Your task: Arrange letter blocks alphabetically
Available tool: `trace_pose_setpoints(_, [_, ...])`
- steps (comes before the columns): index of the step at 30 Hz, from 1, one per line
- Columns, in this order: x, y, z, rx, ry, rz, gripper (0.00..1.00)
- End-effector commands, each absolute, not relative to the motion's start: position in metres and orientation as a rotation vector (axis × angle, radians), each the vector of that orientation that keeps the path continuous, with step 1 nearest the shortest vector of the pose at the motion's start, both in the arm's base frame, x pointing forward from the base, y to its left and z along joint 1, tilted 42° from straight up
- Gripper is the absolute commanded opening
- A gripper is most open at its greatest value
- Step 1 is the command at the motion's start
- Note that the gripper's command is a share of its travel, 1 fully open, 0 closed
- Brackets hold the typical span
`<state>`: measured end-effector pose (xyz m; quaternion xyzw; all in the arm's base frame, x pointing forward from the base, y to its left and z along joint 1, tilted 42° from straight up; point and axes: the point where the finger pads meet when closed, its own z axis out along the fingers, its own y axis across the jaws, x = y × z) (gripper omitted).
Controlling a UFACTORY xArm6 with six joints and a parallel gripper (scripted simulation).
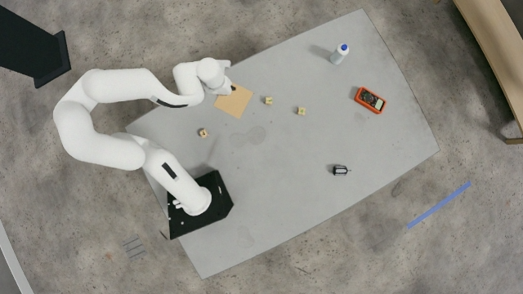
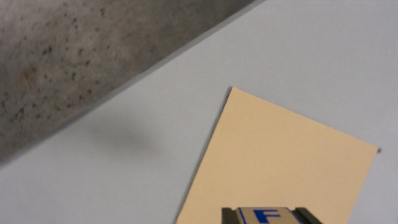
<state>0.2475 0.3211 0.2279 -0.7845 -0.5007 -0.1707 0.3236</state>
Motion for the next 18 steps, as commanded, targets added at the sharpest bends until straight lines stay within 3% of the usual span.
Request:
trace_pose_setpoints(1, [0.2407, 0.3272, 0.2354, -2.148, -1.167, -0.39, 0.28])
trace_pose_setpoints(18, [0.2381, 0.3293, 0.2374, -2.169, -1.118, -0.37, 0.28])
